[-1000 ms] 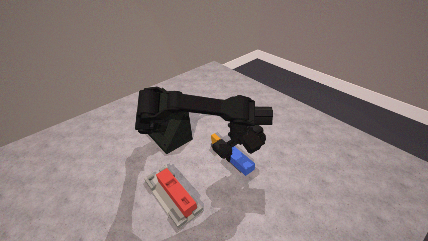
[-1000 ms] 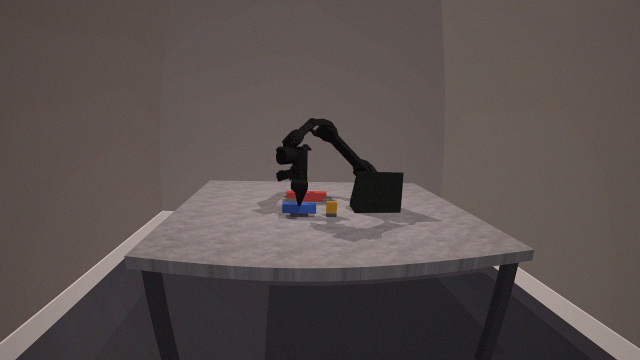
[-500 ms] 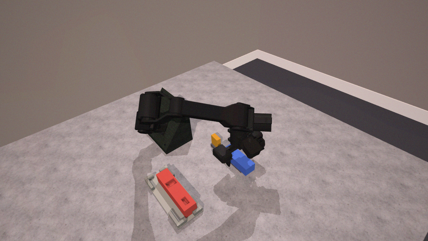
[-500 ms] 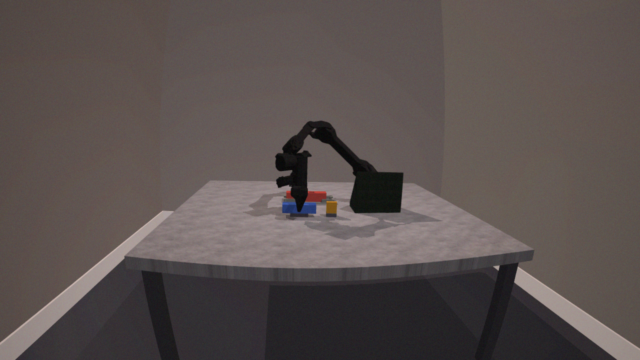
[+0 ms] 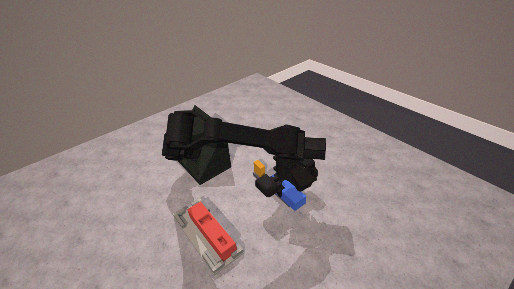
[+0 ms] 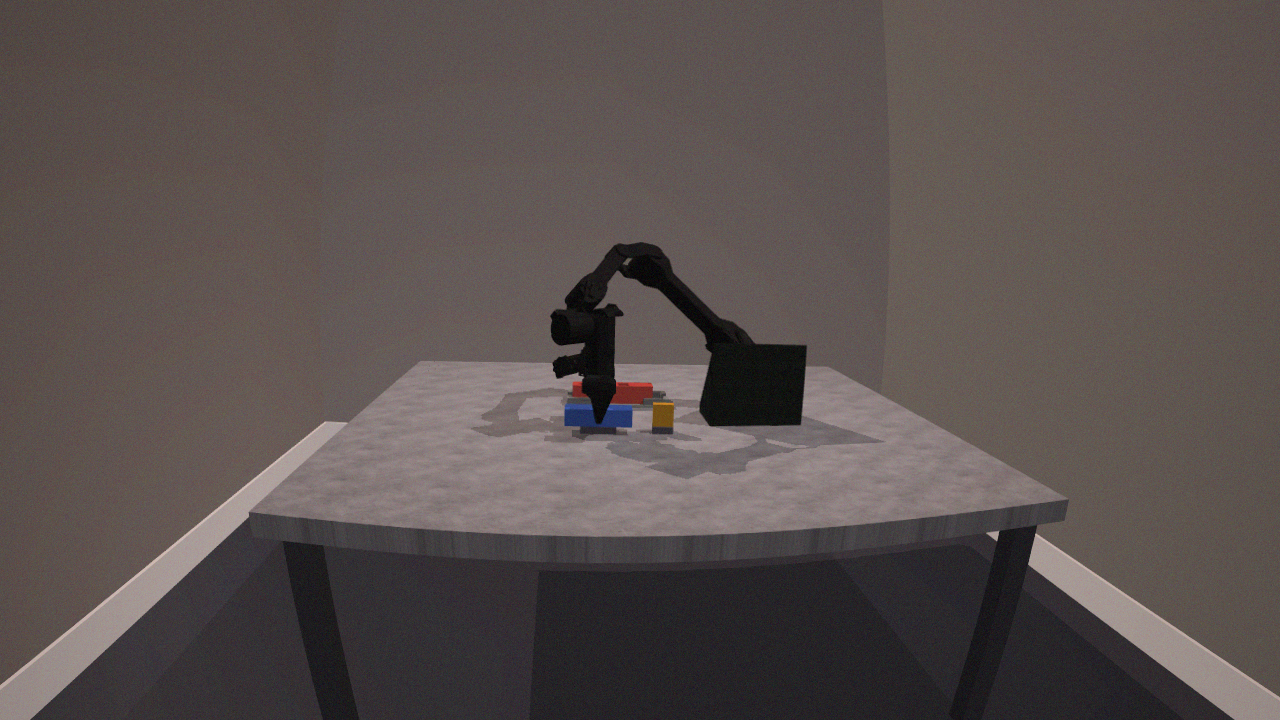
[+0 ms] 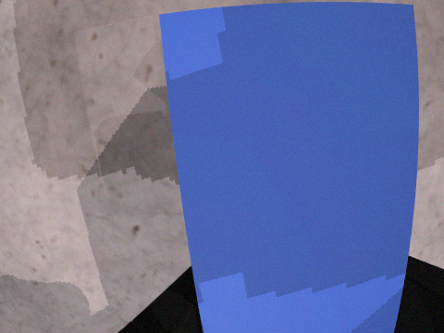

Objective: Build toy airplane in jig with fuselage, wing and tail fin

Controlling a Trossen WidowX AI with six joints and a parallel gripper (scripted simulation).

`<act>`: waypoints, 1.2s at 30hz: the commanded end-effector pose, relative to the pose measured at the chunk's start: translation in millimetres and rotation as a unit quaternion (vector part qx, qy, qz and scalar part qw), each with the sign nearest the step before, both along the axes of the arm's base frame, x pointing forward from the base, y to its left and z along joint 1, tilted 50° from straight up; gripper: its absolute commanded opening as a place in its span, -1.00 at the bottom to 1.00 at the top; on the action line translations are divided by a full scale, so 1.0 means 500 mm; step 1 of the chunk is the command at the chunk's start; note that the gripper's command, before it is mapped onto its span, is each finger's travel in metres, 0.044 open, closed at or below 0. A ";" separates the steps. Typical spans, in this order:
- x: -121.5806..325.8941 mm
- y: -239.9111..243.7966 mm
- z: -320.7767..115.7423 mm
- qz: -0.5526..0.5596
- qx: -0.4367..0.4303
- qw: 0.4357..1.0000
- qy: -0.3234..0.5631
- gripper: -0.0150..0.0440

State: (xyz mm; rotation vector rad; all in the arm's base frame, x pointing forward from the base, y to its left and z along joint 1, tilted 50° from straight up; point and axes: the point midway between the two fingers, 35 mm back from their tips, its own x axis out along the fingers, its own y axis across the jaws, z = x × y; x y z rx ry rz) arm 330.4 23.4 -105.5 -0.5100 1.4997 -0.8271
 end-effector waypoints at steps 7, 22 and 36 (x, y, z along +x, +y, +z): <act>0.004 0.007 0.004 0.007 0.000 1.000 -0.006 -0.31; 0.027 0.072 0.050 0.016 0.007 1.000 -0.020 -0.49; 0.034 0.136 0.108 0.009 0.006 1.000 -0.008 -0.49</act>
